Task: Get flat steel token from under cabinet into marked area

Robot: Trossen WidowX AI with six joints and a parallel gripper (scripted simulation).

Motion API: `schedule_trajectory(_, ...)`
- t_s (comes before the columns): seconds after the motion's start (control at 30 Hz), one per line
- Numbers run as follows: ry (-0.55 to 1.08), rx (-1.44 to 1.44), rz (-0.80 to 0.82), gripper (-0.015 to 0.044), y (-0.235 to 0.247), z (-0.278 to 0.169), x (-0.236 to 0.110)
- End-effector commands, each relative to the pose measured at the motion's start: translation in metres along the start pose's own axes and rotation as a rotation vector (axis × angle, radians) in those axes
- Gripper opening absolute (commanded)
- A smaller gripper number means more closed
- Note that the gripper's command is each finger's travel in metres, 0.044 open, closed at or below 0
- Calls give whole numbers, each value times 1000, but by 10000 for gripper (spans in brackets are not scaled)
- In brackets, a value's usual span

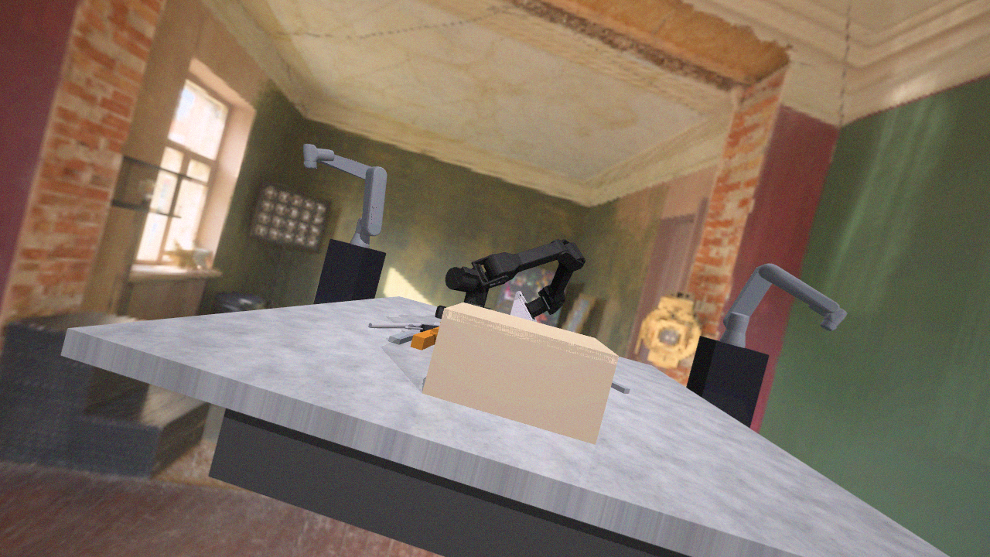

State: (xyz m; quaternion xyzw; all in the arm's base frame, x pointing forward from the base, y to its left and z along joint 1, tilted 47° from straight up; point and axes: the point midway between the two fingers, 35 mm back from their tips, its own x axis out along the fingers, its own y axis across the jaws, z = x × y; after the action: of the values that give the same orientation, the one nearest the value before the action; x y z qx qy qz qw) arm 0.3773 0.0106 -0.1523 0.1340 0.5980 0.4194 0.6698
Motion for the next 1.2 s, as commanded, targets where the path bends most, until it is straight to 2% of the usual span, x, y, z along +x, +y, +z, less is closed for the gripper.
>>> schedule_trajectory(0.0,0,2,-2,0,-1,6,0)
schedule_trajectory(0.63,-1,1,-1,0,-1,26,0)
schedule_trajectory(1.17,-1,2,0,0,13,26,2)
